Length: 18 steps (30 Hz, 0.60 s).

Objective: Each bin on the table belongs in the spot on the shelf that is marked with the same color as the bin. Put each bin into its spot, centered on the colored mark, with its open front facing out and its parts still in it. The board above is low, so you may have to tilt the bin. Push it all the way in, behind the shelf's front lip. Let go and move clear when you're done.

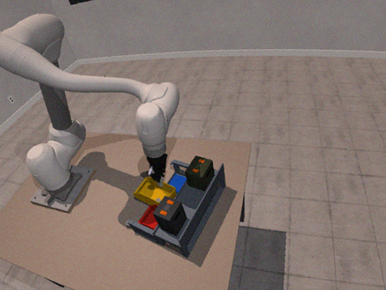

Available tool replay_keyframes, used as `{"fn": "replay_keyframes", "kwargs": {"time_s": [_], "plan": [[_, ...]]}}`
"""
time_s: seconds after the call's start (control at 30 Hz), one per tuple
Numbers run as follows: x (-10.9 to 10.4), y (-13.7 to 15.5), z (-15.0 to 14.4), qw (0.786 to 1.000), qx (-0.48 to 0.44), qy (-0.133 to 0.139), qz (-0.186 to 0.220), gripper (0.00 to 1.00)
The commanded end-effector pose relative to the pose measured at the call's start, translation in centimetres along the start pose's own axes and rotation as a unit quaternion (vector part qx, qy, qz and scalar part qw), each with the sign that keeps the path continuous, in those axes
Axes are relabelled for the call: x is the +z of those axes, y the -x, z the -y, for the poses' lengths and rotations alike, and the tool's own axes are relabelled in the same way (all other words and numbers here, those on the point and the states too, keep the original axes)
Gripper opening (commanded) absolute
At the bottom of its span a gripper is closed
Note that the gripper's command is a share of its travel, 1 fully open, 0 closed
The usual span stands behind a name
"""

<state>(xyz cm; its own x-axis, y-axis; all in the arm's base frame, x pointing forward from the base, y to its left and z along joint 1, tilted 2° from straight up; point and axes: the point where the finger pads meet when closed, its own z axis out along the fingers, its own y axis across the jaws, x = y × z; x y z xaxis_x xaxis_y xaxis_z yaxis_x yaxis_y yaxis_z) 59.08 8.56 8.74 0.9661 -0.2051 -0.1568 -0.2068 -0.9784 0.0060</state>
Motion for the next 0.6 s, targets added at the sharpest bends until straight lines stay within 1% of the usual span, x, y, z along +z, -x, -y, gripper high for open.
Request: {"fn": "replay_keyframes", "kwargs": {"time_s": [0.0, 0.57], "plan": [[-0.02, -0.07, 0.00, 1.000, 0.000, 0.000, -0.001, 0.10], [-0.04, -0.89, 0.00, 1.000, 0.000, 0.000, -0.011, 0.10]]}}
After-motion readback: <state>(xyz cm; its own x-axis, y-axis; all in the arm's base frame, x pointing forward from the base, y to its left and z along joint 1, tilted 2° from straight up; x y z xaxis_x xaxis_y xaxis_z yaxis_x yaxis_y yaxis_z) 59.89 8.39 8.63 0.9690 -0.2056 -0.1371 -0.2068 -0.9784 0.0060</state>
